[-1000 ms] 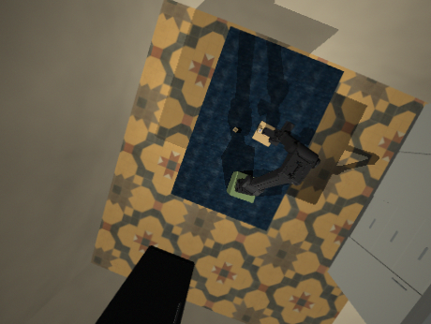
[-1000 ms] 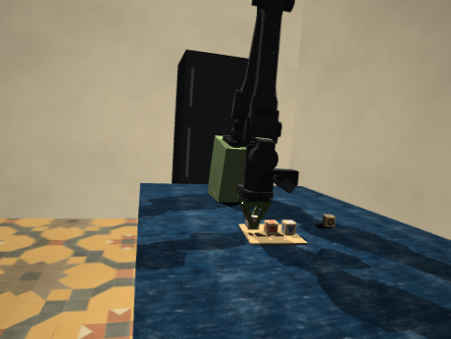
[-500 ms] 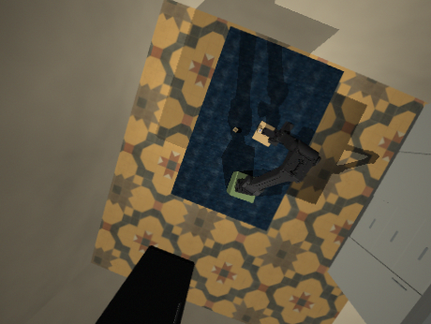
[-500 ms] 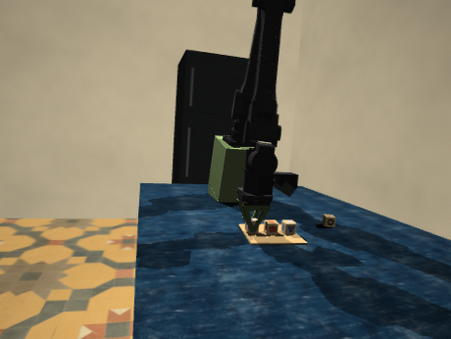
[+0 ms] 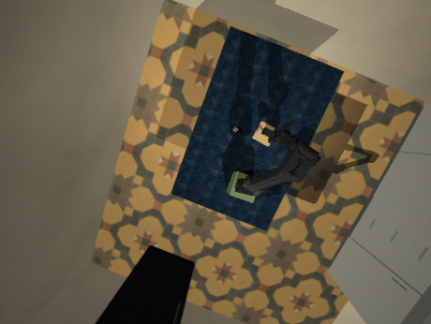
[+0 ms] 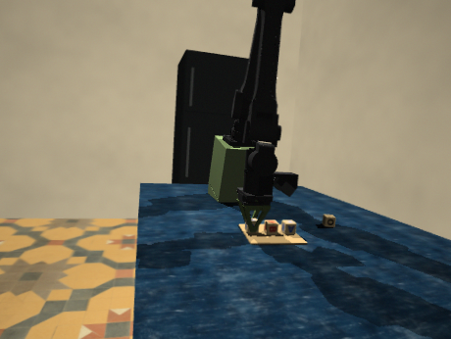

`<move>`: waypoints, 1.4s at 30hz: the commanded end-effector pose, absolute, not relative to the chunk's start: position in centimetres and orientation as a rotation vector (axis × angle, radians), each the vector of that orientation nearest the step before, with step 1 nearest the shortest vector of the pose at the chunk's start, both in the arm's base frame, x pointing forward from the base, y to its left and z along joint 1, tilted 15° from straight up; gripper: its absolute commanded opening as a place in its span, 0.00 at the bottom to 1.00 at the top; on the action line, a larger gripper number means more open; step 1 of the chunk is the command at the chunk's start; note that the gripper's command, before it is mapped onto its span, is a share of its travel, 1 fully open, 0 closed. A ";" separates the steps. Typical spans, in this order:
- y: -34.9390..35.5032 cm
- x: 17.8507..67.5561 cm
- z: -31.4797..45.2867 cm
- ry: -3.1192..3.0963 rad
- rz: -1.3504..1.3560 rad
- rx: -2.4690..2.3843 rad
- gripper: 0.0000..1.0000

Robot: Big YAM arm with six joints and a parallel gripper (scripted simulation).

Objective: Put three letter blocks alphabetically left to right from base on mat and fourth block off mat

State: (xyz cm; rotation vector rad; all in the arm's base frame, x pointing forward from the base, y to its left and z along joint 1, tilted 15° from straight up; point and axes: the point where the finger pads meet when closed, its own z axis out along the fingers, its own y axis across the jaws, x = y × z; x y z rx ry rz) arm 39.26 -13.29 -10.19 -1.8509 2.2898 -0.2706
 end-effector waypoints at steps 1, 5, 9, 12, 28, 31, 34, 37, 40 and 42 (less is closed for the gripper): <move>-12.8 39.8 -10.4 2.285 -0.269 -1.854 0.25; -12.8 40.0 -10.4 2.286 -0.270 -1.853 0.25; -12.7 40.3 -10.2 2.284 -0.271 -1.854 0.25; -12.6 40.3 -10.3 2.285 -0.268 -1.856 0.25; -12.5 39.8 -10.4 2.286 -0.259 -1.862 0.25; -12.5 39.8 -10.4 2.286 -0.259 -1.862 0.25; -12.5 39.8 -10.5 2.286 -0.259 -1.862 0.25; -12.4 39.7 -10.5 2.286 -0.258 -1.862 0.25; -12.4 39.6 -10.5 2.286 -0.258 -1.863 0.25; -12.4 39.6 -10.6 2.287 -0.257 -1.863 0.25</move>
